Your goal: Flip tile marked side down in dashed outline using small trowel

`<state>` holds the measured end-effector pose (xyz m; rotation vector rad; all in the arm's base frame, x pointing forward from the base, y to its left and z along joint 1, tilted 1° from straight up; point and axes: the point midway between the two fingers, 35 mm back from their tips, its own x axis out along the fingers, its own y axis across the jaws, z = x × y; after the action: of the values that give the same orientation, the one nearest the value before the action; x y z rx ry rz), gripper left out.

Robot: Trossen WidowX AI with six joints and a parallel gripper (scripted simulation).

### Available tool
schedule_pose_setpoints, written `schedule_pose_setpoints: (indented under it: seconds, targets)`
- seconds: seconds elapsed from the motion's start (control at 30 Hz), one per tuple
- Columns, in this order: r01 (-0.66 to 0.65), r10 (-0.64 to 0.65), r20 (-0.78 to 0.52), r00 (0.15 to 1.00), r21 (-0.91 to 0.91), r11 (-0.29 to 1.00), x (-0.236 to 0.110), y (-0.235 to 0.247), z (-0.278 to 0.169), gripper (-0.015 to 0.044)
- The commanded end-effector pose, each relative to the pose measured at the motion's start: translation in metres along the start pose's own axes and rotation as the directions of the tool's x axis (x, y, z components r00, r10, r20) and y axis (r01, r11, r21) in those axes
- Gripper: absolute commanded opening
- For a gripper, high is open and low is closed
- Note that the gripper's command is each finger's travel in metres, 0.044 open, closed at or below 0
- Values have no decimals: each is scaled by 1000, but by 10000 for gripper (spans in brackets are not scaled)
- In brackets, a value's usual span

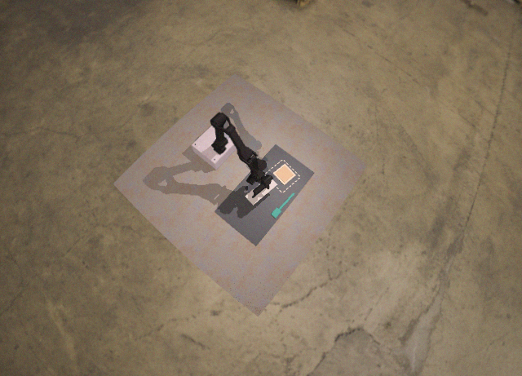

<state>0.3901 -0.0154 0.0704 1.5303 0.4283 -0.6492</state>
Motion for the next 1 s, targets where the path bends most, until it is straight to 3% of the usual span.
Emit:
schedule_pose_setpoints:
  seconds: [0.0,0.27,0.63,0.97]
  targets:
    - [-5,5,-4,1000,-4,1000,-1,1,0,0]
    - [9,-9,13,1000,17,1000,2,0,2,0]
    - [73,-141,218,966,294,953,30,3,40,0]
    - [21,-255,398,881,506,862,49,2,77,0]
